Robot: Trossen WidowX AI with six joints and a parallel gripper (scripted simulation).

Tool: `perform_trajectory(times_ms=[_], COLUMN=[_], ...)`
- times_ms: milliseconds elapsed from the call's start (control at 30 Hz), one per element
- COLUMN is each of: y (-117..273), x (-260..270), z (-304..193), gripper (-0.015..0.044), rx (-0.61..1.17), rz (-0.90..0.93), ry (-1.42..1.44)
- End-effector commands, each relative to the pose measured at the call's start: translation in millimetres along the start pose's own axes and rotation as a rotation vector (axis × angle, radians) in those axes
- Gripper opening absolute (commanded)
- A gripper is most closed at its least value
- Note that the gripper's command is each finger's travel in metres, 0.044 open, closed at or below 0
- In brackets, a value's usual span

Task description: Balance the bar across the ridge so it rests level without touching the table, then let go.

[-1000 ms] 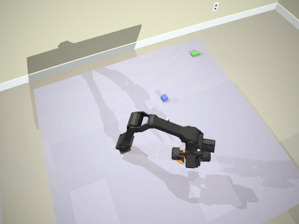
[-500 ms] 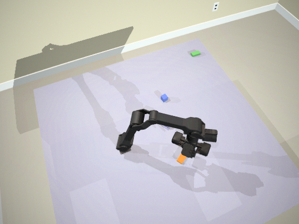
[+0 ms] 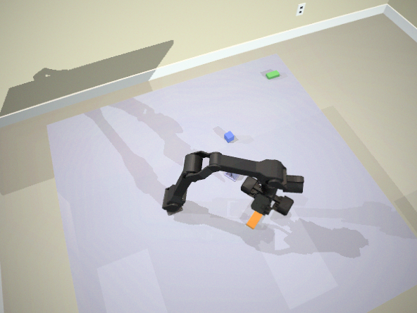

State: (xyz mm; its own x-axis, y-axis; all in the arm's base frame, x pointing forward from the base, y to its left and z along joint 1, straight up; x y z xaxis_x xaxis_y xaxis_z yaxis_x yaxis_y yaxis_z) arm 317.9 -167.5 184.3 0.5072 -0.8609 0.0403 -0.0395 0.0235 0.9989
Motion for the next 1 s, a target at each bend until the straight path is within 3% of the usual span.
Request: perform_trajectory(times_ms=[0,233,967], y=[-26,-68,-93], x=[-2,-5,-6], z=[0,2,2], gripper=[0.0315,0.0315,0.0315], rx=[-0.007,-0.007,-0.007], rz=[-0.020,-0.016,-0.016], ry=[-0.009,-0.015,-0.016])
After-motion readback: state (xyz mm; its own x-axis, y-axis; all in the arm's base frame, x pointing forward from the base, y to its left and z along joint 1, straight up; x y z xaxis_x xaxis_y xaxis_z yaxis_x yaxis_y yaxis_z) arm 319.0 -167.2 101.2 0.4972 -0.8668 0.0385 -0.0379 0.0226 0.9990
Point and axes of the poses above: the point midway between the two fingers, 35 mm back from their tips, its own y axis back along the fingers, its own x axis across the jaws, z = x × y, the point moved 4 cm from there along y, back along the fingers, and after that the axes turned 3 degrees about -y, right-handed, at the moved point
